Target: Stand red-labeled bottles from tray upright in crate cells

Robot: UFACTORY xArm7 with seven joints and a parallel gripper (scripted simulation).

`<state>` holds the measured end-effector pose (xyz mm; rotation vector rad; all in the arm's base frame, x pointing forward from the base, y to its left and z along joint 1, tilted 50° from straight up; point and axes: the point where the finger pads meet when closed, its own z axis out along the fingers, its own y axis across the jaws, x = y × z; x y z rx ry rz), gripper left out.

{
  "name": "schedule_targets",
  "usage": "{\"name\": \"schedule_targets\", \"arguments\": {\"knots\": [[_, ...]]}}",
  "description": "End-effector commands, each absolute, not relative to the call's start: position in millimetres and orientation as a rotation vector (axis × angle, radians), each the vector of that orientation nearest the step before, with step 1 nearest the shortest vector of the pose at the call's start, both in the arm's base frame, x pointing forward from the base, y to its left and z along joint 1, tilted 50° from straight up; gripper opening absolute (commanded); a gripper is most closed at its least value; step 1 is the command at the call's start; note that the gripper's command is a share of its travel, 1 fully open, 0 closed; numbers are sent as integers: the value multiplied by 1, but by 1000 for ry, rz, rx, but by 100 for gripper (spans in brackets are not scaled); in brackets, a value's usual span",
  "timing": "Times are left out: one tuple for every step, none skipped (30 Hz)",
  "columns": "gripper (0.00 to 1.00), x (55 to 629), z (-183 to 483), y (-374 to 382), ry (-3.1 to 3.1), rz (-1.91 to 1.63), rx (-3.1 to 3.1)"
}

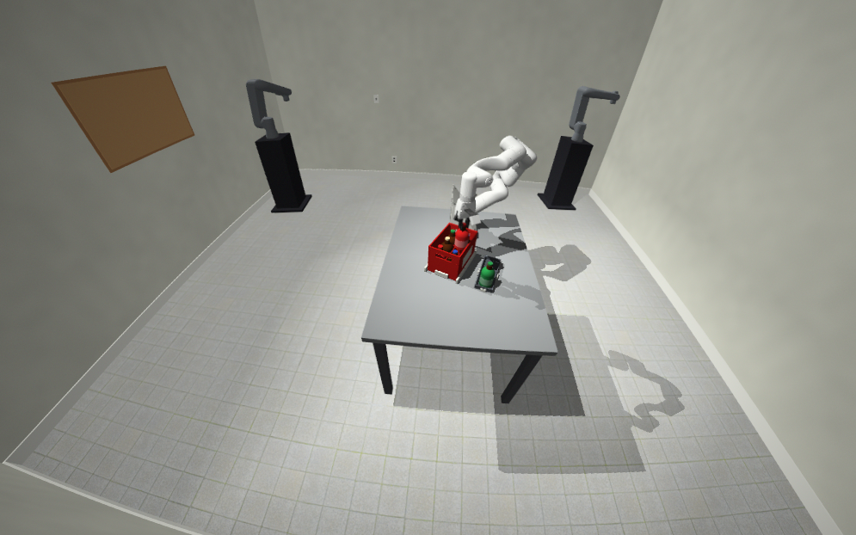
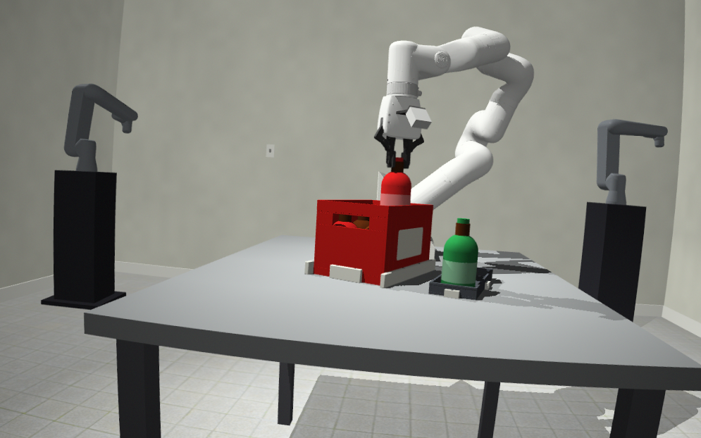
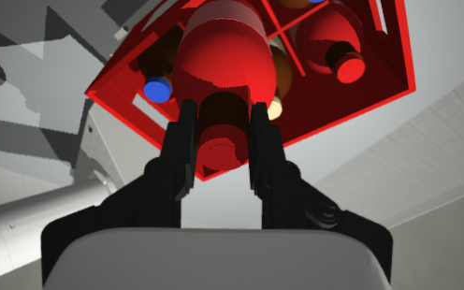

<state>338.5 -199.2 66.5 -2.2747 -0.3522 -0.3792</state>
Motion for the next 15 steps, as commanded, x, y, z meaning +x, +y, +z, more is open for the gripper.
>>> {"name": "schedule_targets", "arguments": {"knots": [[0, 340, 63, -197, -350, -382, -2279], [0, 340, 62, -196, -350, -382, -2279], [0, 340, 61, -195, -350, -382, -2279], [0, 340, 60, -194, -350, -382, -2279], [0, 341, 60, -193, -350, -382, -2279], [0, 341, 59, -192, -350, -382, -2279], [0, 341, 58, -191, -350, -382, -2279], [0, 341, 58, -191, -350, -382, -2279], [0, 341, 58, -191, -350, -382, -2279], [0, 341, 58, -191, -350, -382, -2279], [0, 341, 57, -190, -350, -382, -2279], [0, 342, 56, -189, -350, -382, -2279], [0, 342, 56, -189, -350, -382, -2279], [0, 342, 55, -188, -350, -382, -2279], [0, 342, 55, -187, -350, -382, -2279]]}}
